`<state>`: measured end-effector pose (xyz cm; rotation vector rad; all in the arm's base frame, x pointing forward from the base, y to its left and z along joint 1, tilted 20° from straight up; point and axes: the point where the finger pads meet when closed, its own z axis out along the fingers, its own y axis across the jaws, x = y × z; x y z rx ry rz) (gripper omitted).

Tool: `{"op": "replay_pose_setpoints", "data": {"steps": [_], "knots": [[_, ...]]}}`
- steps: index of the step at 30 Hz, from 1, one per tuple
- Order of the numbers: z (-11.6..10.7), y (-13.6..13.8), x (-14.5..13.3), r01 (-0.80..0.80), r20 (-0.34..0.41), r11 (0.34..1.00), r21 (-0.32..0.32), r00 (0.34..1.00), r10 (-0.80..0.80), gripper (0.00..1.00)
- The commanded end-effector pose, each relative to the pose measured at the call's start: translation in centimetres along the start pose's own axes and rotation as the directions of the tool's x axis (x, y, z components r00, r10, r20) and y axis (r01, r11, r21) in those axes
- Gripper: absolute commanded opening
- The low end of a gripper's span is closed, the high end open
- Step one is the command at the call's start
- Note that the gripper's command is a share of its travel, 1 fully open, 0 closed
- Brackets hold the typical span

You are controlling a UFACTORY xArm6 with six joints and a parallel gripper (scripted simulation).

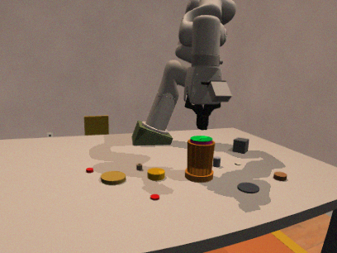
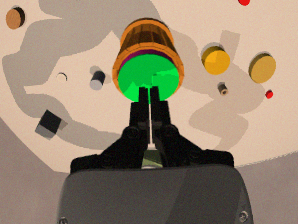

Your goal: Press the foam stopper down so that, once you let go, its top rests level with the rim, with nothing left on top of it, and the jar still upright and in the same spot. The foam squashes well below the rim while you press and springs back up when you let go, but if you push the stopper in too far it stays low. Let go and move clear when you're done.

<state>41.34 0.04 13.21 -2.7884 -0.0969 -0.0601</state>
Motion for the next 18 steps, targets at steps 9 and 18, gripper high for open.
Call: {"op": "replay_pose_setpoints", "data": {"steps": [9,18], "knots": [[-1.12,0.0,0.08,0.001,-0.002,1.0,0.0,1.0,-0.001,0.0],[-1.12,0.0,0.08,0.001,-0.002,1.0,0.0,1.0,-0.001,0.0]]}}
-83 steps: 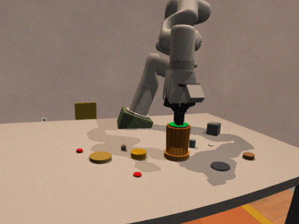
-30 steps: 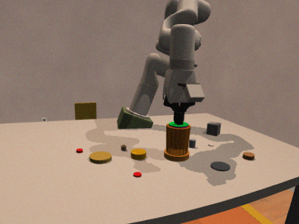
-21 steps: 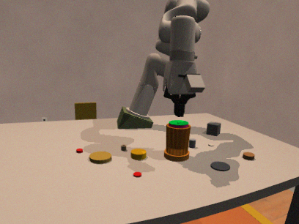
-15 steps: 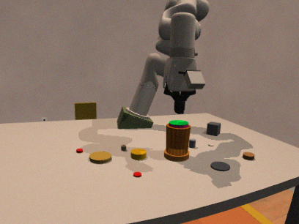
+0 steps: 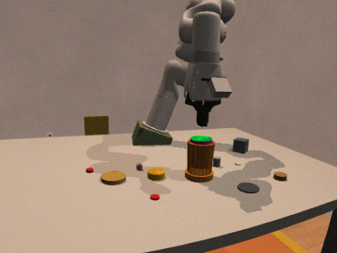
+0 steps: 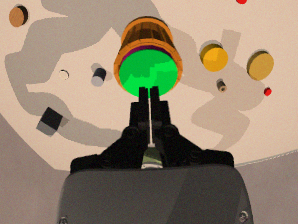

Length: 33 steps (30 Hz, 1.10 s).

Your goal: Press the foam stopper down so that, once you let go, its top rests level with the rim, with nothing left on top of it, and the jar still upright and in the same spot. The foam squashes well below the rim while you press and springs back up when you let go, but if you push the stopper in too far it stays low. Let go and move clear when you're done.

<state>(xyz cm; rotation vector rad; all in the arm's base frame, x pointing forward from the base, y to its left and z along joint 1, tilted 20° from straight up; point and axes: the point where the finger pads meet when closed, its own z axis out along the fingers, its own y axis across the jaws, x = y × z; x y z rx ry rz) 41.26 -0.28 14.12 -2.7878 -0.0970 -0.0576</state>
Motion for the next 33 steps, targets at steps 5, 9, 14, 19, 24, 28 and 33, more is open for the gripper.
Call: {"op": "replay_pose_setpoints", "data": {"steps": [5,9,14,19,24,28,33], "knots": [[-0.2,0.0,0.1,0.001,-0.004,1.0,-0.001,1.0,-0.001,0.0],[-0.1,0.0,0.1,0.001,-0.004,1.0,-0.001,1.0,-0.001,0.0],[0.3,0.0,0.1,0.001,-0.004,1.0,-0.001,1.0,-0.001,0.0],[0.6,0.0,0.1,0.001,-0.004,1.0,-0.001,1.0,-0.001,0.0],[1.1,0.0,0.1,0.001,-0.004,1.0,-0.001,1.0,-0.001,0.0],[2.2,0.0,0.1,0.001,-0.004,1.0,-0.001,1.0,-0.001,0.0],[3.0,0.0,0.1,0.001,-0.004,1.0,-0.001,1.0,-0.001,0.0]]}}
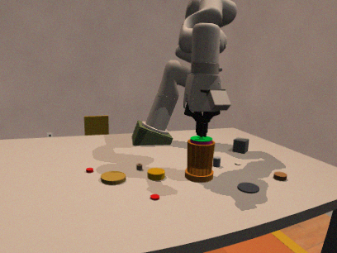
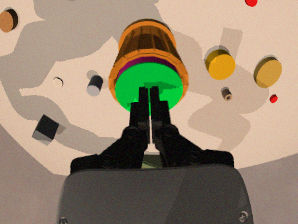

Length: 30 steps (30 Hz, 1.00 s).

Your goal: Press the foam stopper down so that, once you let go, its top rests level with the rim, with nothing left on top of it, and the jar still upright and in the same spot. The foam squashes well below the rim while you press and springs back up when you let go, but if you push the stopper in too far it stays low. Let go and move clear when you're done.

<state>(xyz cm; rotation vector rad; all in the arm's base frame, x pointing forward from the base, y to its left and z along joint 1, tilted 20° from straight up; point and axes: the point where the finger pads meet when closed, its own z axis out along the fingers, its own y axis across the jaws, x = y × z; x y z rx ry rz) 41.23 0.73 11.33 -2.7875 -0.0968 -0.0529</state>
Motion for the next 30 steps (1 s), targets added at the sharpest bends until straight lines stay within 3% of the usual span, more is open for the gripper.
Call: {"op": "replay_pose_setpoints", "data": {"steps": [1,30], "knots": [[0.22,0.01,0.27,0.001,-0.007,1.0,-0.002,1.0,-0.001,0.0],[0.84,0.01,0.27,0.001,-0.007,1.0,-0.002,1.0,-0.001,0.0]]}}
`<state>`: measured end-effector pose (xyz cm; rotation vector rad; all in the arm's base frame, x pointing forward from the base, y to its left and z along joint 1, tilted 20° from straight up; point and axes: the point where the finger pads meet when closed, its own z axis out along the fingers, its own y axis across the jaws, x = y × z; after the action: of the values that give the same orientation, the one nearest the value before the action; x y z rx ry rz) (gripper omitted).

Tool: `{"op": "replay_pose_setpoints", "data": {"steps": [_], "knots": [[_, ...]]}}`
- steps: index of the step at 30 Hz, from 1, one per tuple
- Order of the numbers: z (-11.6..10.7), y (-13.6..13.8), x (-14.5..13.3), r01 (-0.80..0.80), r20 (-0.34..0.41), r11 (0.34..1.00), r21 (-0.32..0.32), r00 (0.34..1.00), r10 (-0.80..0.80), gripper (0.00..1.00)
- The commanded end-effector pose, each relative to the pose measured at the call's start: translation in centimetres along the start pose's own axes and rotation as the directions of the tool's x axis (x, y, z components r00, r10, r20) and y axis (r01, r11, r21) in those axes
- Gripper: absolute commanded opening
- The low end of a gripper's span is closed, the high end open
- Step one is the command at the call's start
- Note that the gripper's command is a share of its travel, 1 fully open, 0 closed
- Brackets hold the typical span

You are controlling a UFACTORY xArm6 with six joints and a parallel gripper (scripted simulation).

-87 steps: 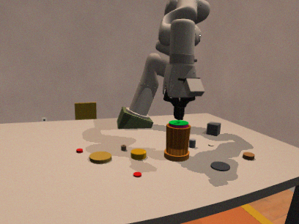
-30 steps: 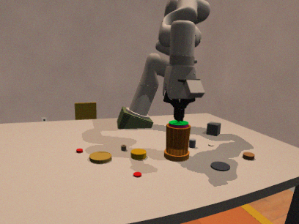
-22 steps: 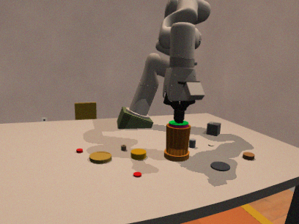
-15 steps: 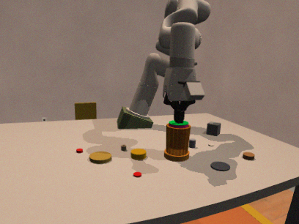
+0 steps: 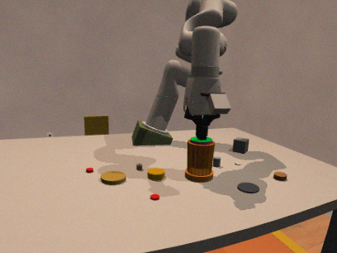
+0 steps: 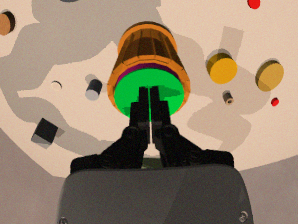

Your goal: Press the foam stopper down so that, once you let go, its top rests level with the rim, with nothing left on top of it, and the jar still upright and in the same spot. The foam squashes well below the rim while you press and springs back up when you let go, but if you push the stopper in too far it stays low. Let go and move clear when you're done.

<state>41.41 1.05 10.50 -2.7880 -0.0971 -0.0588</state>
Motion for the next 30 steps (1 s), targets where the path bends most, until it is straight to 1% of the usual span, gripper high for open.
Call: {"op": "replay_pose_setpoints", "data": {"steps": [1,30], "knots": [[0.0,0.0,0.1,0.001,-0.003,1.0,-0.001,1.0,-0.001,0.0],[1.4,0.0,0.1,0.001,-0.003,1.0,-0.001,1.0,-0.001,0.0]]}}
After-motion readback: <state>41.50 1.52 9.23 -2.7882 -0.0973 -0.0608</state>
